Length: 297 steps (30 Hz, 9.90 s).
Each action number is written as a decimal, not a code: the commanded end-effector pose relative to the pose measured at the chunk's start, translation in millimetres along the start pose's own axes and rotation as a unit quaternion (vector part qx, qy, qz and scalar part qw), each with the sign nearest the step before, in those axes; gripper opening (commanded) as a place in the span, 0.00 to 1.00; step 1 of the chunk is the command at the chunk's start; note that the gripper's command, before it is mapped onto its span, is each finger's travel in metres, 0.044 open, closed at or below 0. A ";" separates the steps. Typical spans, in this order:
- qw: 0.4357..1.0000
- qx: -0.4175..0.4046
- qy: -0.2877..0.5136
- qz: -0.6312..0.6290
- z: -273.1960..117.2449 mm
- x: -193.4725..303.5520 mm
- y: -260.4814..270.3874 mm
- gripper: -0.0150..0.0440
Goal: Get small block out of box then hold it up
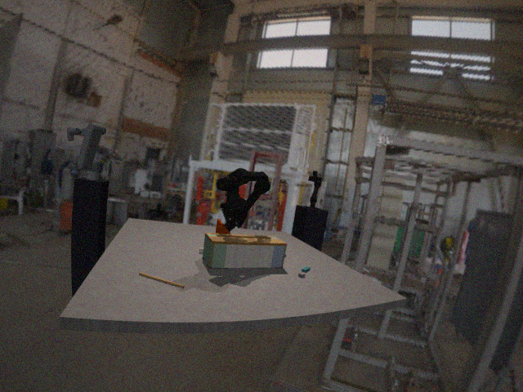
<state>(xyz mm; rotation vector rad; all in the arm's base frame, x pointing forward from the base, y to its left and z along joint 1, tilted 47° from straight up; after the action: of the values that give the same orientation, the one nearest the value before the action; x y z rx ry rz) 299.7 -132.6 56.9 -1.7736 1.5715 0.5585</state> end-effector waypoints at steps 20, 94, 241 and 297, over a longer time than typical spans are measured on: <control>0.993 -0.060 -0.097 0.010 36.7 -18.5 21.2 0.93; 0.993 -0.063 -0.096 0.018 96.9 -70.8 25.0 0.93; 0.712 0.090 0.104 -0.689 120.2 -247.1 64.9 0.74; 0.725 0.098 0.113 -0.673 158.8 -247.6 63.6 0.25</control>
<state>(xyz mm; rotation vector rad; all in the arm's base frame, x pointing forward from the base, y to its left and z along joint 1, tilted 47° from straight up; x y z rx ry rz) 211.0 154.7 105.7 -2.2734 0.1020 -0.5300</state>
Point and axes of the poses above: the point midway between the two fingers, 35 mm back from their tips, its own z axis out along the fingers, its own y axis across the jaws, x = y × z, the point moved 1 cm from there along -z, back along the fingers, and after that the axes turned 2 degrees about -z, right-handed, at the moved point
